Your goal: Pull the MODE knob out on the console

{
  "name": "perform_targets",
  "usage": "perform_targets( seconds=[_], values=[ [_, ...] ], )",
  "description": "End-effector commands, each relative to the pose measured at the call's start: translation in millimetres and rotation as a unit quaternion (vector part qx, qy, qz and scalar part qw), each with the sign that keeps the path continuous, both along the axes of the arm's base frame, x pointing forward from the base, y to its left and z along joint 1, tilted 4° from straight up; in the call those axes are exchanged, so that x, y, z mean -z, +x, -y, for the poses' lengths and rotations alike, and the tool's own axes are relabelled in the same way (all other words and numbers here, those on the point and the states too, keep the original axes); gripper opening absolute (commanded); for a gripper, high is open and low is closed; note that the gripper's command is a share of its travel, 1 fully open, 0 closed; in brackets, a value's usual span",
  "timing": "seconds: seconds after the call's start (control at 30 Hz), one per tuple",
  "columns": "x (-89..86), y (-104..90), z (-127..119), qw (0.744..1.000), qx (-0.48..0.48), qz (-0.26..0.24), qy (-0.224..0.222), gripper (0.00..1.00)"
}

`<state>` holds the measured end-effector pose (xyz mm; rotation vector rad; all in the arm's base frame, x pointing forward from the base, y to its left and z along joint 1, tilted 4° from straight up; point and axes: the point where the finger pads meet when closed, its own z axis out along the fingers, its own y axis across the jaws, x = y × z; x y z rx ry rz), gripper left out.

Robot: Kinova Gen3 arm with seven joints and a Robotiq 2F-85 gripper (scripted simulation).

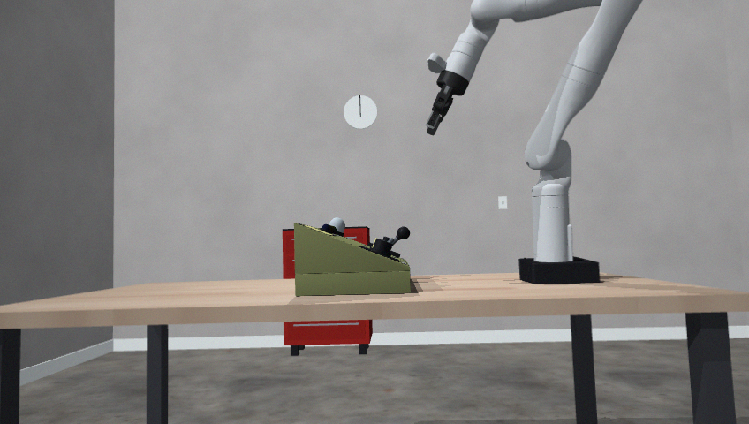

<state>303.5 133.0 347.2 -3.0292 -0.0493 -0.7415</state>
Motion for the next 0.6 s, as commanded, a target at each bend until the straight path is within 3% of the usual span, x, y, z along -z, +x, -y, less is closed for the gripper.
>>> perform_targets(
  seconds=[0.0, 0.23, 0.57],
  values=[
    [13.6, -18.2, 8, 1.000, 0.006, -0.021, 0.017, 1.00],
    [28.7, -36.4, 14, 0.998, 0.012, -0.046, 0.033, 1.00],
    [30.1, -38.1, 15, 0.998, 0.012, -0.049, 0.034, 1.00]
  ],
)
